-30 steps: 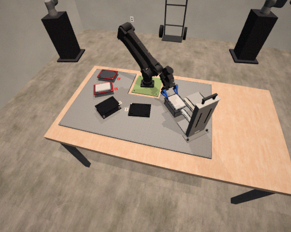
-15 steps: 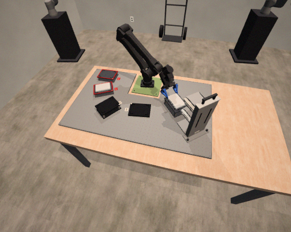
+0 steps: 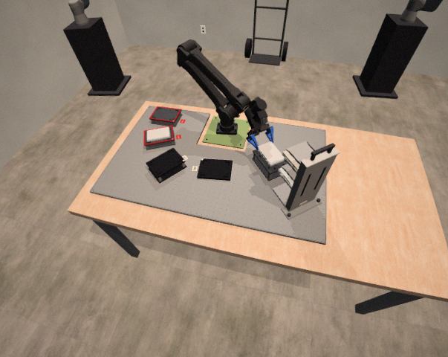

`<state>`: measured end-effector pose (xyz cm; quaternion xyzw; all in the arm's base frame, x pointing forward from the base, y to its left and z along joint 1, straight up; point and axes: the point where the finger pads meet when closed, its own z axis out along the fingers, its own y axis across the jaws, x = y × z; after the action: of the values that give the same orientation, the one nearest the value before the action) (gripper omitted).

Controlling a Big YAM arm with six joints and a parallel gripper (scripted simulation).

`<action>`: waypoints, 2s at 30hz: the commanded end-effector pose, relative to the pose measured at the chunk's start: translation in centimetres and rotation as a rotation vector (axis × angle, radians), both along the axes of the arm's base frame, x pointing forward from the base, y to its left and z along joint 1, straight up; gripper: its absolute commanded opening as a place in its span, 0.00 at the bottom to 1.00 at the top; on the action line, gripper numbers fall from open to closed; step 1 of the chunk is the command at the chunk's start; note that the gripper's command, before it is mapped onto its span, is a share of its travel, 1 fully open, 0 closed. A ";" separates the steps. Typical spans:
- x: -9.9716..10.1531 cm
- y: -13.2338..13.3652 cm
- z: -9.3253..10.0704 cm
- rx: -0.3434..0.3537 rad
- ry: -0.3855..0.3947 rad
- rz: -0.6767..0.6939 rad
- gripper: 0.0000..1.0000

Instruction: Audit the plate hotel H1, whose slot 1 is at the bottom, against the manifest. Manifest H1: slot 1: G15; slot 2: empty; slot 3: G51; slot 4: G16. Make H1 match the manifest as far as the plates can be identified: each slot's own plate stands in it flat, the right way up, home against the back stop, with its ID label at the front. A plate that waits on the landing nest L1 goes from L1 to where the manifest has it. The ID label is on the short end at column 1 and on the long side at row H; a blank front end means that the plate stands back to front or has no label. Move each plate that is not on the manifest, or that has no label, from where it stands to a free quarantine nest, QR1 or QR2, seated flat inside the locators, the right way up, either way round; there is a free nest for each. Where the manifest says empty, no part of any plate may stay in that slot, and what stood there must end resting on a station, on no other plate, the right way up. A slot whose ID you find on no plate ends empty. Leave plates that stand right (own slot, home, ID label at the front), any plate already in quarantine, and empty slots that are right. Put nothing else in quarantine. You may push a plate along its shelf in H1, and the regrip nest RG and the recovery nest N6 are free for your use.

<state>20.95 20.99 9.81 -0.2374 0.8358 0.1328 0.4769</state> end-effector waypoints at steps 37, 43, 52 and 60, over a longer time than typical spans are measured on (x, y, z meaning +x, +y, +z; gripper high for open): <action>0.9 2.2 8.2 0.065 -0.038 0.007 0.86; 1.0 2.2 9.1 0.076 -0.045 0.007 0.86; 1.0 2.4 10.4 0.094 -0.055 0.007 0.86; 0.8 2.0 10.6 0.070 -0.041 0.007 0.86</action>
<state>21.03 21.09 15.34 -0.2376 0.8361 0.1320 0.4765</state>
